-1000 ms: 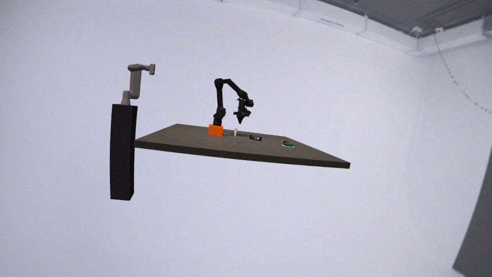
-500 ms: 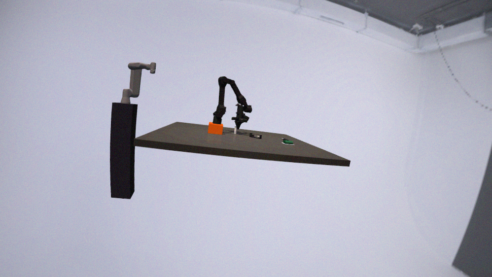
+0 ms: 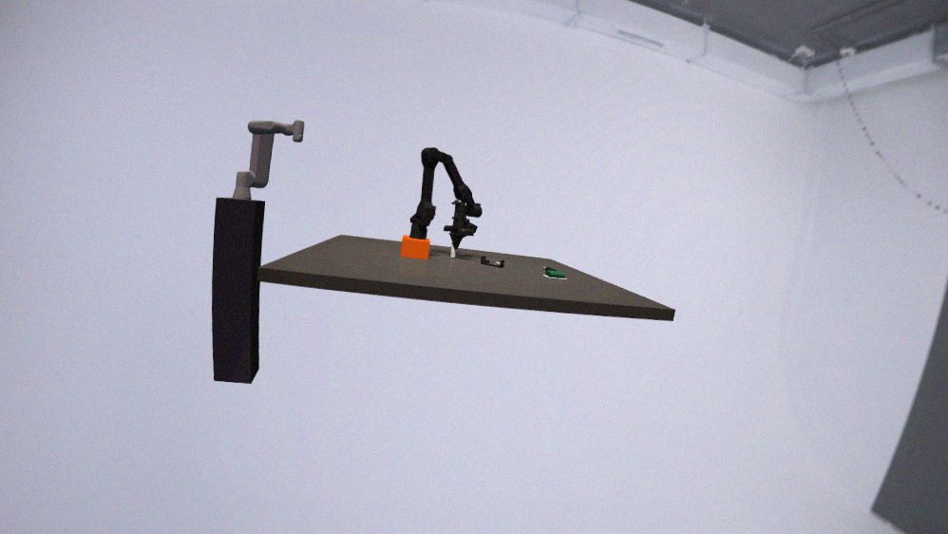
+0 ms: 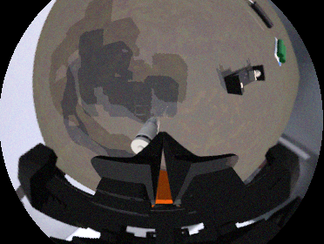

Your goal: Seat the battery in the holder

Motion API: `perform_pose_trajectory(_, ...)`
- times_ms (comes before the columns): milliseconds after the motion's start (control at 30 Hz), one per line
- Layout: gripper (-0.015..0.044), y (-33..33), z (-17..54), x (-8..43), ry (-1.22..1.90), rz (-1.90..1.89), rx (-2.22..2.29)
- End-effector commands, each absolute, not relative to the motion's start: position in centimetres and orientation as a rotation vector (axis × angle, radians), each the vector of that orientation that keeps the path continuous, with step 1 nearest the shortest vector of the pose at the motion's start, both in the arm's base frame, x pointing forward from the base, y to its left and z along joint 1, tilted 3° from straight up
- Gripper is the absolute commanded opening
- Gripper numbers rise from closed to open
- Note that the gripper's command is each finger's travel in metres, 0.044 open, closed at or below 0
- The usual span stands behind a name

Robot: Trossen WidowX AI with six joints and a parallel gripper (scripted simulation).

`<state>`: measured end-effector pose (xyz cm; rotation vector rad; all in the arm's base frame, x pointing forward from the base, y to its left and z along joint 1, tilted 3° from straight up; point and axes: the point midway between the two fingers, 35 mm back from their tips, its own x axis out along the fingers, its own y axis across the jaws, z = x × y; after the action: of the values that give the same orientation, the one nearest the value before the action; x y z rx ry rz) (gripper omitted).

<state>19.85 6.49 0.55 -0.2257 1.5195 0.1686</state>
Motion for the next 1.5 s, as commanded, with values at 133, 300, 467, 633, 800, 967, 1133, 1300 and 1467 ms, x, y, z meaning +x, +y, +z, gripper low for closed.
perform_pose_trajectory(133, 0.0000, 7.7, 0.5, 19.7, 1.517, 0.165, -0.222)
perform_pose_trajectory(300, 0.0000, 8.5, 0.5, 19.4, 1.517, 0.165, -0.222)
perform_pose_trajectory(467, 0.0000, 9.3, 0.4, 19.1, 1.517, 0.166, -0.221)
perform_pose_trajectory(633, 0.0000, 10.1, 0.4, 18.8, 1.518, 0.166, -0.221)
perform_pose_trajectory(800, 0.0000, 10.1, 2.2, 18.9, 1.521, 0.170, -0.223)
perform_pose_trajectory(967, 0.0000, 10.6, 6.4, 18.7, 1.518, 0.168, -0.221)
perform_pose_trajectory(1133, 0.0000, 10.6, 8.4, 18.4, 1.517, 0.167, -0.220)
perform_pose_trajectory(1300, 0.0000, 10.6, 8.4, 18.4, 1.517, 0.167, -0.220)
perform_pose_trajectory(1467, 0.0000, 10.6, 8.1, 18.3, 1.522, 0.170, -0.225)
